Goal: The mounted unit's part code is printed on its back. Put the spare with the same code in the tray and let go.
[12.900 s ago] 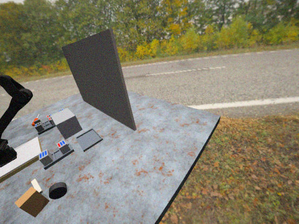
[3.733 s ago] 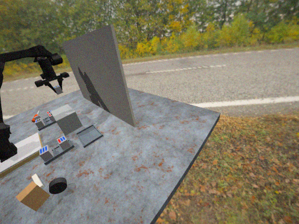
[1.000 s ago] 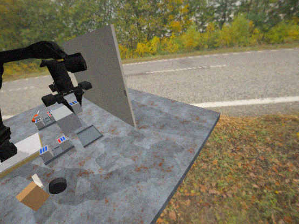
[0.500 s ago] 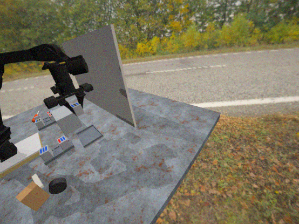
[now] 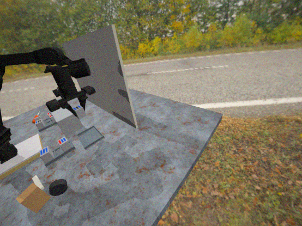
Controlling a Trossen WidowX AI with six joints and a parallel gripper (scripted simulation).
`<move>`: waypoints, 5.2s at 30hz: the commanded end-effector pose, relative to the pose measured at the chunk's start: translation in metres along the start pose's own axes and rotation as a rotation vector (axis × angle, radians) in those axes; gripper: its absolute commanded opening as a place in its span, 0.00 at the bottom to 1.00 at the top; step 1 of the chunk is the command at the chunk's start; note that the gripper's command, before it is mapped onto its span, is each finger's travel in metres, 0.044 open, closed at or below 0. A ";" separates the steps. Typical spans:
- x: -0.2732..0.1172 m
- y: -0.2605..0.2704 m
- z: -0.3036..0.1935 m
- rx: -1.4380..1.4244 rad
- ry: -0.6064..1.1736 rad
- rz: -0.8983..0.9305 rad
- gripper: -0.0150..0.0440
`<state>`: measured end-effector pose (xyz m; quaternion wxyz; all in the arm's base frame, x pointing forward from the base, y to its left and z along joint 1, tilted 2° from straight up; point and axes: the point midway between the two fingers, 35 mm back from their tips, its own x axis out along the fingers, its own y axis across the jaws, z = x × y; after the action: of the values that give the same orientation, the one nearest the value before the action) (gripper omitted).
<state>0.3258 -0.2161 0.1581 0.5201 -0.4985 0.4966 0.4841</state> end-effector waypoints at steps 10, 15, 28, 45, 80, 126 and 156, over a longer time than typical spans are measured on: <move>0.009 -0.001 -0.001 -0.002 0.001 -0.001 0.25; 0.012 -0.002 -0.001 -0.002 0.001 -0.001 0.25; 0.021 -0.002 -0.002 -0.002 0.001 -0.001 0.25; 0.033 -0.003 -0.002 -0.002 0.001 -0.001 0.25; 0.057 -0.003 -0.002 -0.002 0.001 -0.001 0.25; 0.088 0.000 0.000 -0.002 0.001 -0.001 0.25; 0.108 0.004 0.002 -0.002 0.001 0.000 0.25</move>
<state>0.3261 -0.2129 0.0522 0.5186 -0.5001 0.4950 0.4857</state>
